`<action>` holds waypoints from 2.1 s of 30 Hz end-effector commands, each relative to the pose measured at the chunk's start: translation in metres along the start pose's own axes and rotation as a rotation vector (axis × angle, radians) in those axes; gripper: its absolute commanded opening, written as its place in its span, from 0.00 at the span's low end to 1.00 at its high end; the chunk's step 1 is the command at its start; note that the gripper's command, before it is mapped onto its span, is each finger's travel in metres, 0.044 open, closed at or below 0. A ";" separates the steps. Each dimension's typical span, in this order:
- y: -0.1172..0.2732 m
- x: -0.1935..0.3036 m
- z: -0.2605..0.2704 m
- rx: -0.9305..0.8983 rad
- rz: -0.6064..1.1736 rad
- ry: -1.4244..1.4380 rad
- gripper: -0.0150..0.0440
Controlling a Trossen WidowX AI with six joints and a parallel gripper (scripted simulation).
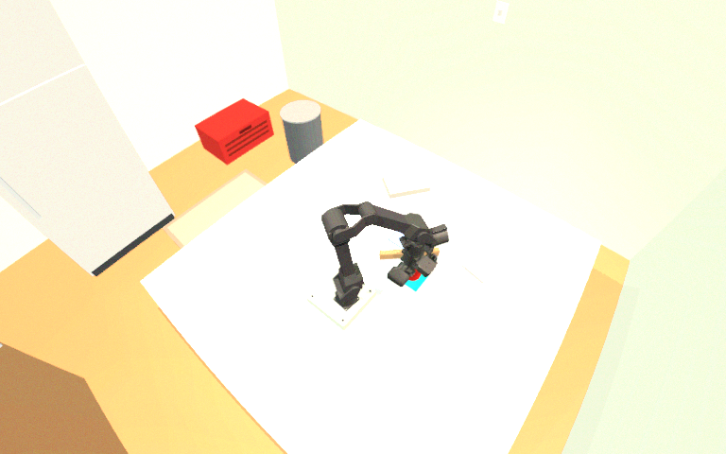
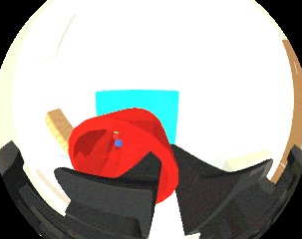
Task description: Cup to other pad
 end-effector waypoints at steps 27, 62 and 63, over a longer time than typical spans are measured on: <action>0.007 -0.001 0.001 -0.001 0.000 0.001 0.47; 0.053 0.001 -0.007 -0.001 0.006 0.004 0.47; 0.053 0.001 -0.007 -0.001 0.006 0.004 0.47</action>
Point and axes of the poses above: the point midway between the two fingers, 35 mm back from their tips, its own y axis back along the fingers, its own z axis across the jaws, x = y × z, the point moved 6 cm from there along y, back along the fingers, and after that the axes turned 10 degrees about y, right-handed, at the moved point
